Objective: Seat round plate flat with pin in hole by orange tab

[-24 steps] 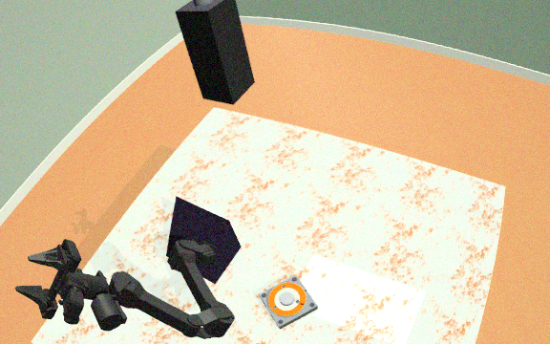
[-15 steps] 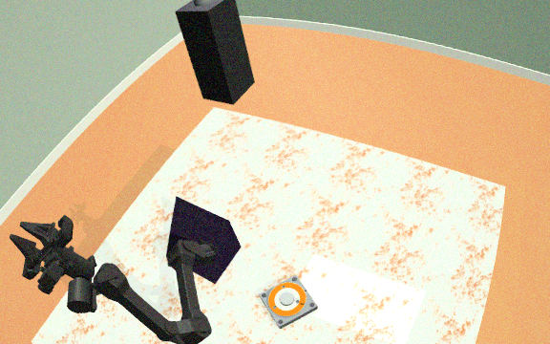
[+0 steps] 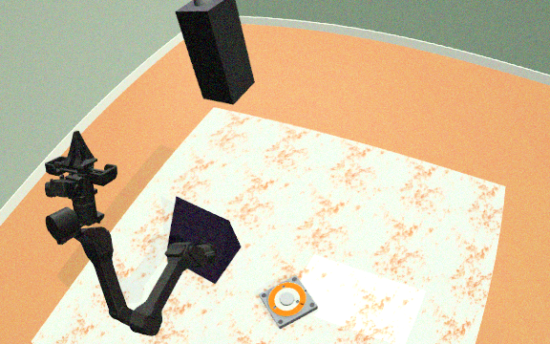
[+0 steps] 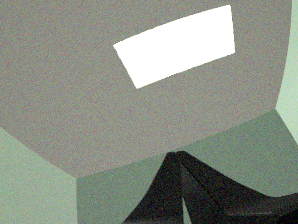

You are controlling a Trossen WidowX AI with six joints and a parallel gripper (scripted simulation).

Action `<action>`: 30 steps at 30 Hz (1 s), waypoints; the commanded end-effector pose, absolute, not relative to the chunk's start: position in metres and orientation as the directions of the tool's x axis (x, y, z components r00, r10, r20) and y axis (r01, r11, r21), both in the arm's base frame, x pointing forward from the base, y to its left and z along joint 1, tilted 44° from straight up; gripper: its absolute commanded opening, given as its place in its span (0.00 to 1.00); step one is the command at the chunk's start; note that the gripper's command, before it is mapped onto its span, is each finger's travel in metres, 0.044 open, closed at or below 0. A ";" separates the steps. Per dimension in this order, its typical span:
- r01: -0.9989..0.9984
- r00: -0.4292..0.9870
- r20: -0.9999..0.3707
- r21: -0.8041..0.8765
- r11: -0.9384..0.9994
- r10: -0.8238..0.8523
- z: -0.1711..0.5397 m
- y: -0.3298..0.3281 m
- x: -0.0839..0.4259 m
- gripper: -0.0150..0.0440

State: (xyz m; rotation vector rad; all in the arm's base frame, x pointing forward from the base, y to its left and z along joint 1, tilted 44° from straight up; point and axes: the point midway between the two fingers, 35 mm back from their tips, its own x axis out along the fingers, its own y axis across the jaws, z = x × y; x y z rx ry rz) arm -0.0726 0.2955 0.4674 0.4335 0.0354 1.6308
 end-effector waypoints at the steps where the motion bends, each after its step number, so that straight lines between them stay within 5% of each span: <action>1: -0.964 0.089 0.121 0.261 0.055 0.989 0.436 0.327 -0.041 0.25; 10: -0.853 0.466 -0.265 0.119 0.508 0.844 0.337 0.369 0.083 0.25; 16: -0.640 0.667 -0.534 -0.053 0.767 0.519 0.255 0.346 0.192 0.25; 23: -0.366 0.707 -0.691 -0.171 0.915 0.153 0.194 0.281 0.276 0.25; 30: -0.120 0.568 -0.788 -0.365 0.923 -0.238 0.135 0.186 0.326 0.25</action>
